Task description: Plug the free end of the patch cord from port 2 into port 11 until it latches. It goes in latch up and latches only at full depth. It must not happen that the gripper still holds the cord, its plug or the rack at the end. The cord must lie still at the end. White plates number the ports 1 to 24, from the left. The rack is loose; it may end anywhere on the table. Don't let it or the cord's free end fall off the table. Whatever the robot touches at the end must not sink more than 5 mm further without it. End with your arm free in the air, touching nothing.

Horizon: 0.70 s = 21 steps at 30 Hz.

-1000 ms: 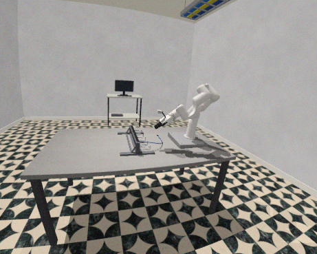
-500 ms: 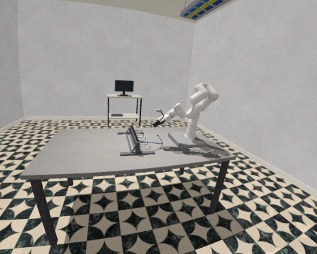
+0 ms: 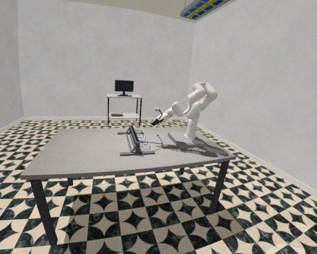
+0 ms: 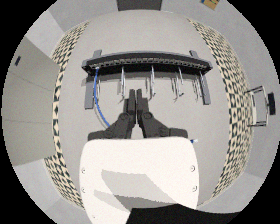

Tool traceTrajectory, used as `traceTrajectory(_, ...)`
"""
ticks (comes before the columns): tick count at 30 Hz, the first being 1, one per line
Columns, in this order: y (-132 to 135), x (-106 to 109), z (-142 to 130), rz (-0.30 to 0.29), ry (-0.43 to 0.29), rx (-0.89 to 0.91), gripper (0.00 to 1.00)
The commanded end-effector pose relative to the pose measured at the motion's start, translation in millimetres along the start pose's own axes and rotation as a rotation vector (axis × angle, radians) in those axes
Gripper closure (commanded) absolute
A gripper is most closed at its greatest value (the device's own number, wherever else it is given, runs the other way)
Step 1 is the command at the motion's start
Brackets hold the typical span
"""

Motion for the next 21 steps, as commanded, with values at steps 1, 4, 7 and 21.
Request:
traceTrajectory(1,1.9,-0.3,1.6,0.001,0.002,0.0,1.0)
traceTrajectory(4,1.9,-1.0,1.6,0.001,0.002,0.0,1.0)
traceTrajectory(7,1.9,-3.6,1.6,0.001,0.002,0.0,1.0)
traceTrajectory(21,1.9,-38.3,1.7,0.001,0.002,0.0,1.0)
Point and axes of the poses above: the point where the finger pads meet when closed, its own x axis back along the fingers, its own y axis across the jaws, z = x × y, the point moved 9 cm from there along x, back along the fingers, and after that the axes turned 8 degrees about -x, right-handed, at the moved point
